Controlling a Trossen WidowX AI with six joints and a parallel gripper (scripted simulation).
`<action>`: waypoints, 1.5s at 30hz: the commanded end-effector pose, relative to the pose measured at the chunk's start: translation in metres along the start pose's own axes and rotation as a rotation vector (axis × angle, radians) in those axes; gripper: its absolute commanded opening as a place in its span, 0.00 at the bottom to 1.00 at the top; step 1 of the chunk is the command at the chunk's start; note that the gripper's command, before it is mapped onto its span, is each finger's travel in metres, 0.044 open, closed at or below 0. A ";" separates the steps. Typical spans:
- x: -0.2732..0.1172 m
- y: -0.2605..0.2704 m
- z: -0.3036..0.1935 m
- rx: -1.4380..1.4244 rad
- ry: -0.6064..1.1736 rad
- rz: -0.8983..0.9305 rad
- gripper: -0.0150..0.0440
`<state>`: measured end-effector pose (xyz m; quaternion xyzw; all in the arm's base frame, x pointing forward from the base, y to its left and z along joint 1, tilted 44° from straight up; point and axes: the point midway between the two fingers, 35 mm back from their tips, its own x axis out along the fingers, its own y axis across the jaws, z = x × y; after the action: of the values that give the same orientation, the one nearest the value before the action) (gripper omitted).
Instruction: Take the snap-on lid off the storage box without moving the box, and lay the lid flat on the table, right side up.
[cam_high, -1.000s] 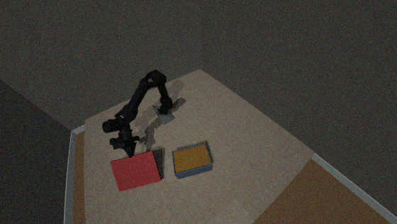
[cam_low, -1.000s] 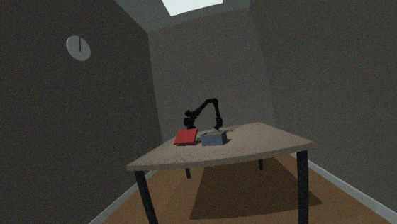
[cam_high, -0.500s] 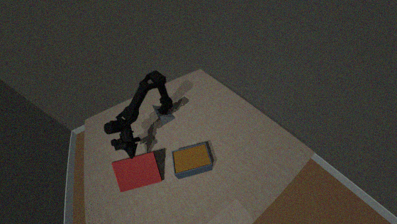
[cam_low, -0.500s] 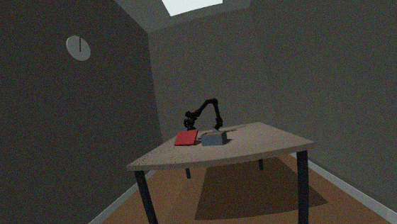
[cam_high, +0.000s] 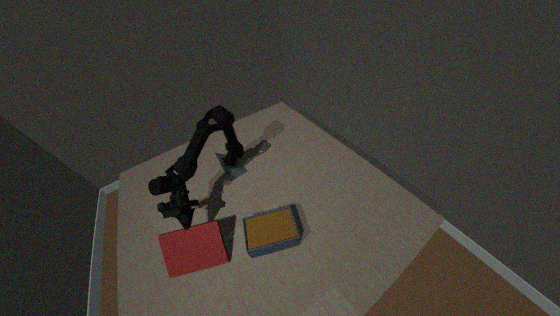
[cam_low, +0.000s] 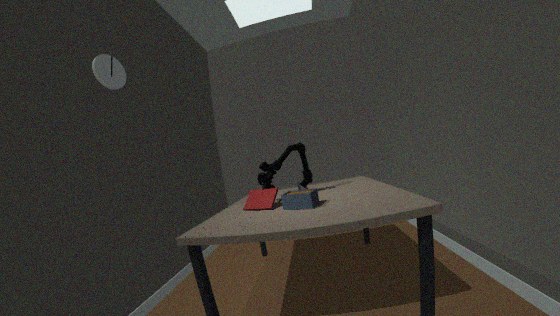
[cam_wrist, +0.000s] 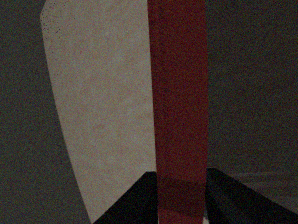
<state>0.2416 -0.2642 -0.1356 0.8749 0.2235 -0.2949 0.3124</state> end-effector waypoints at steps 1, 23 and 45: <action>0.002 -0.003 0.000 0.009 0.002 0.000 0.25; 0.014 -0.017 -0.001 0.009 0.003 0.000 0.25; 0.025 -0.031 -0.001 0.010 0.003 0.000 0.25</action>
<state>0.2432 -0.2460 -0.1582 0.8764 0.2152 -0.2918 0.3169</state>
